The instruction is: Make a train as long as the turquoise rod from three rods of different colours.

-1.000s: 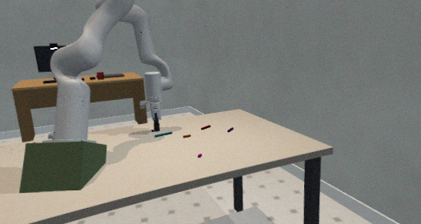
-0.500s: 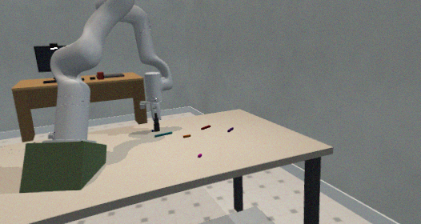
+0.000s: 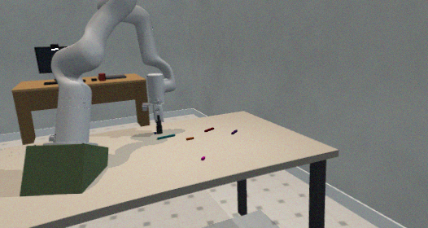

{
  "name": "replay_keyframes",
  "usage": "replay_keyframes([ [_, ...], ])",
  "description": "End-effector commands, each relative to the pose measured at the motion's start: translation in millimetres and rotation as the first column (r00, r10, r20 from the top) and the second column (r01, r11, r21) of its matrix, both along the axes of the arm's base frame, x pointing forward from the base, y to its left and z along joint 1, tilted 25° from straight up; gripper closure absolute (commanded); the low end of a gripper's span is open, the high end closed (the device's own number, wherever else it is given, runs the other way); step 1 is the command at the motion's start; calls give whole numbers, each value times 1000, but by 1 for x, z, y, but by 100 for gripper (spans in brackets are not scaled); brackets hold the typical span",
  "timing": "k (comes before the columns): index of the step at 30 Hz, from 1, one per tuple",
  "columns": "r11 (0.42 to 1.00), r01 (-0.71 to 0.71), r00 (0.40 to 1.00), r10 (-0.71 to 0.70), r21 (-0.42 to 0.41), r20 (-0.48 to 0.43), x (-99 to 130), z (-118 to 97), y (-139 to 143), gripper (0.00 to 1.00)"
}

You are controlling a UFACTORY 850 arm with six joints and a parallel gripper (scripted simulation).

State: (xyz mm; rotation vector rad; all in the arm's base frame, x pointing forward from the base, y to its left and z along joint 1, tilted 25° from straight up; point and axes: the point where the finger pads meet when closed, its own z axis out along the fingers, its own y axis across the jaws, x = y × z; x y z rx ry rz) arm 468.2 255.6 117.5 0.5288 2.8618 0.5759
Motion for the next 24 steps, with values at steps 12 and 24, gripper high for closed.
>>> replay_keyframes([
  [12,1000,0,1000,0,1,1,1,1,0,84],
  [24,1000,0,1000,0,1,1,1,1,0,76],
])
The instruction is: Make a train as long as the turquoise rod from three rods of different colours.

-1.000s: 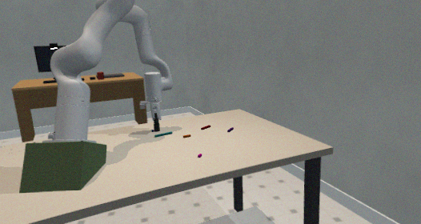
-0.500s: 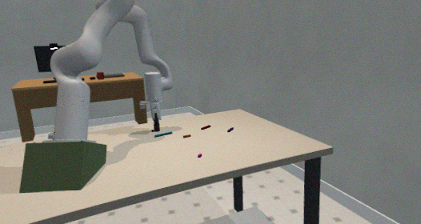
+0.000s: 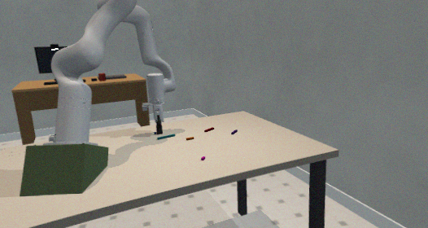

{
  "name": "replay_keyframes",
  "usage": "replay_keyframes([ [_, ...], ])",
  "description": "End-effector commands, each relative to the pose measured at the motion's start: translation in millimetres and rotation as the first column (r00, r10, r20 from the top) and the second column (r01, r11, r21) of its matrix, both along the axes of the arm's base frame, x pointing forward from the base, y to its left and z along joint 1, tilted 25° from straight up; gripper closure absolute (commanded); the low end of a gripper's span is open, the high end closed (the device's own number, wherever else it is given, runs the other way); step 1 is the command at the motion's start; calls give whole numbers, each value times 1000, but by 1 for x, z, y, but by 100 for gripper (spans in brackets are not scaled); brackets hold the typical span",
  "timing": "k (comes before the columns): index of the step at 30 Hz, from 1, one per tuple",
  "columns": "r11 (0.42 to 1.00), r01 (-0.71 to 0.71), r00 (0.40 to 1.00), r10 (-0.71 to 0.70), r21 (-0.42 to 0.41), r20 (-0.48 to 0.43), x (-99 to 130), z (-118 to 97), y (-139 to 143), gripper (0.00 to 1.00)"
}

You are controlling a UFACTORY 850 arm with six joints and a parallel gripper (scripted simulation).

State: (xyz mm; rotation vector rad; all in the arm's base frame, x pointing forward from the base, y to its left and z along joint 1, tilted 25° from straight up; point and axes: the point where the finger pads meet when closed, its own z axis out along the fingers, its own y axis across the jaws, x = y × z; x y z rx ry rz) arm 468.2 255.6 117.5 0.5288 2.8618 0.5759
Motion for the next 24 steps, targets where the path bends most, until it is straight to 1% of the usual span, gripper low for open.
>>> replay_keyframes([
  [1,1000,0,1000,0,1,1,1,1,0,76],
  [8,1000,0,1000,0,1,1,0,1,0,76],
  [12,1000,0,1000,0,1,1,-1,5,-2,76],
  [16,1000,0,1000,0,1,1,-4,17,-6,76],
  [23,1000,0,1000,0,1,1,-12,47,-17,76],
  [24,1000,0,1000,0,1,1,-12,47,-17,76],
])
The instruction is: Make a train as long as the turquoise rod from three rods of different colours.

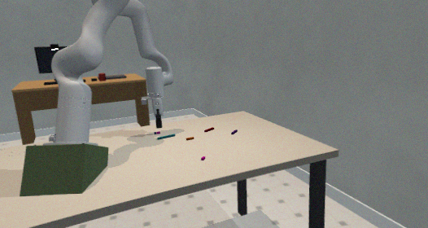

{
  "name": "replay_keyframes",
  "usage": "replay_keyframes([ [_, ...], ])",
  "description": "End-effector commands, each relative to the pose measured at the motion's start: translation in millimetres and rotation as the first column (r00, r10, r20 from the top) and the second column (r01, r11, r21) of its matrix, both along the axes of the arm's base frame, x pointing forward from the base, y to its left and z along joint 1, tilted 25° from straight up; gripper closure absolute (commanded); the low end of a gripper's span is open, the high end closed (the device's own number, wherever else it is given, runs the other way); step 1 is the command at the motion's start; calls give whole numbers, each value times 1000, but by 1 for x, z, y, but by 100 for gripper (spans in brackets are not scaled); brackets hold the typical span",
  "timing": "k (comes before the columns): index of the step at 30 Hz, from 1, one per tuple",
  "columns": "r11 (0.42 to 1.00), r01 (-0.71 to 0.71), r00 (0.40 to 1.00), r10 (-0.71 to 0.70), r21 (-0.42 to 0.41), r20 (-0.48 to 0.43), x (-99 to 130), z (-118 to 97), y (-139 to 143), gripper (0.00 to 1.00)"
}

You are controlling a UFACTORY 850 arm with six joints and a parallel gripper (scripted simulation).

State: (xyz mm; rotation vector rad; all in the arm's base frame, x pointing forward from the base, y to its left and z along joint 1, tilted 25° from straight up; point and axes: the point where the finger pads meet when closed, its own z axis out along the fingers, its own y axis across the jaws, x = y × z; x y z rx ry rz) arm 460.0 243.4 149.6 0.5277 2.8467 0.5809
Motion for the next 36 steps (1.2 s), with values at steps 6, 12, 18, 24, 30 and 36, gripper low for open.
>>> replay_keyframes([
  [6,1000,-3,1000,3,-2,-13,-9,36,-13,76],
  [12,1000,-3,1000,3,-2,-13,-12,49,-18,76],
  [18,1000,-3,1000,3,-2,-13,-13,50,-18,76],
  [24,1000,-3,1000,3,-2,-13,-13,50,-18,0],
  [30,1000,-3,1000,3,-2,-13,-13,50,-18,0],
  [36,1000,-3,1000,3,-2,-13,-13,50,-18,0],
])
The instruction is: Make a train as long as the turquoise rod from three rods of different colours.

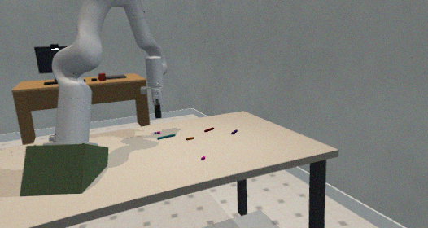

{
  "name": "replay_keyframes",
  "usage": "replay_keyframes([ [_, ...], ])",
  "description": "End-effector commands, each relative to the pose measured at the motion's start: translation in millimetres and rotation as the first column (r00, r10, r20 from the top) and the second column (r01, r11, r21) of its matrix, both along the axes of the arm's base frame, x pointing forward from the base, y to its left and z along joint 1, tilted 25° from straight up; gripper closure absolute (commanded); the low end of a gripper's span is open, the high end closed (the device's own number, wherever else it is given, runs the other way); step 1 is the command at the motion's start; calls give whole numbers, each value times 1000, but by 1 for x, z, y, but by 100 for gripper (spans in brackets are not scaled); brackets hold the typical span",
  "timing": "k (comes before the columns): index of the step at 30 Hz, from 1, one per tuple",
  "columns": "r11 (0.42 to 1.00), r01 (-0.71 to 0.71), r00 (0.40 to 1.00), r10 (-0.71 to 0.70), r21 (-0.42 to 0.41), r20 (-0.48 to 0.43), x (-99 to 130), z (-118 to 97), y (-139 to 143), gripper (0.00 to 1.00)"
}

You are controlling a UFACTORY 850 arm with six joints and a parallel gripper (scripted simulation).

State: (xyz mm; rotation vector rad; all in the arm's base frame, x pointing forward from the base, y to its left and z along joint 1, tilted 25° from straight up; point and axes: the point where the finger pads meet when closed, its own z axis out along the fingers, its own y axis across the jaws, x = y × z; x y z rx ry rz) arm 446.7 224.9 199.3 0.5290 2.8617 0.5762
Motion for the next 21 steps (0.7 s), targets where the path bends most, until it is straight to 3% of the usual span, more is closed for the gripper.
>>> replay_keyframes([
  [1,1000,0,1000,0,0,1,1,1,0,0],
  [16,991,127,991,-125,36,-47,17,2,-1,0],
  [21,952,298,950,-288,74,-121,38,4,-4,0],
])
